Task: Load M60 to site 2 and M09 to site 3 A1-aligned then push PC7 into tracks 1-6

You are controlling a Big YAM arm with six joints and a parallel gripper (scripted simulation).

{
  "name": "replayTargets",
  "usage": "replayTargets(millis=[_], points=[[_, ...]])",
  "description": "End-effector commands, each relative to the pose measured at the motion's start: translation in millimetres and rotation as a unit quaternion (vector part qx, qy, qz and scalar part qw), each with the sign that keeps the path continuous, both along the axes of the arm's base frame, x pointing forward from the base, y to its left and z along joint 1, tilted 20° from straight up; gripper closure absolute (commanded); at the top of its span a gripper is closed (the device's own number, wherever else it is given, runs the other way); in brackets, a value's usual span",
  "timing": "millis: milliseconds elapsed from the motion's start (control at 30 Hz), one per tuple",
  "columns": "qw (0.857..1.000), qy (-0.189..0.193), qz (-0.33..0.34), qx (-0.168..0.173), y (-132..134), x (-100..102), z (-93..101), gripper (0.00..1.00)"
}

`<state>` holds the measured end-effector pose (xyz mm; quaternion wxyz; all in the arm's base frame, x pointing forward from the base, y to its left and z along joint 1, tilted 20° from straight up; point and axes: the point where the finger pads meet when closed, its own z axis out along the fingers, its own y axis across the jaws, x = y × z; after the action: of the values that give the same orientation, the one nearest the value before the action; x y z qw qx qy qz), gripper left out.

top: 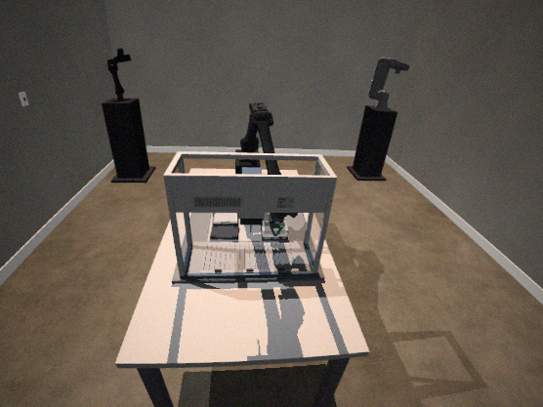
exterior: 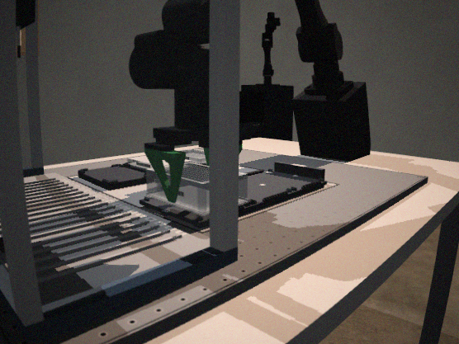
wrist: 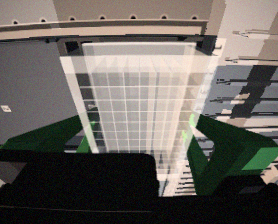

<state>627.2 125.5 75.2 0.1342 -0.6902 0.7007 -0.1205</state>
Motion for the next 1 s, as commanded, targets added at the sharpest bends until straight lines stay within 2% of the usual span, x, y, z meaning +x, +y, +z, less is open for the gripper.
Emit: replayTargets(millis=[0,967], points=[[1.000,-0.004,0.001,0.002,-5.8,6.8,-5.4,1.00],[1.000,-0.006,0.001,0.002,-6.1,9.3,-4.5,1.00]])
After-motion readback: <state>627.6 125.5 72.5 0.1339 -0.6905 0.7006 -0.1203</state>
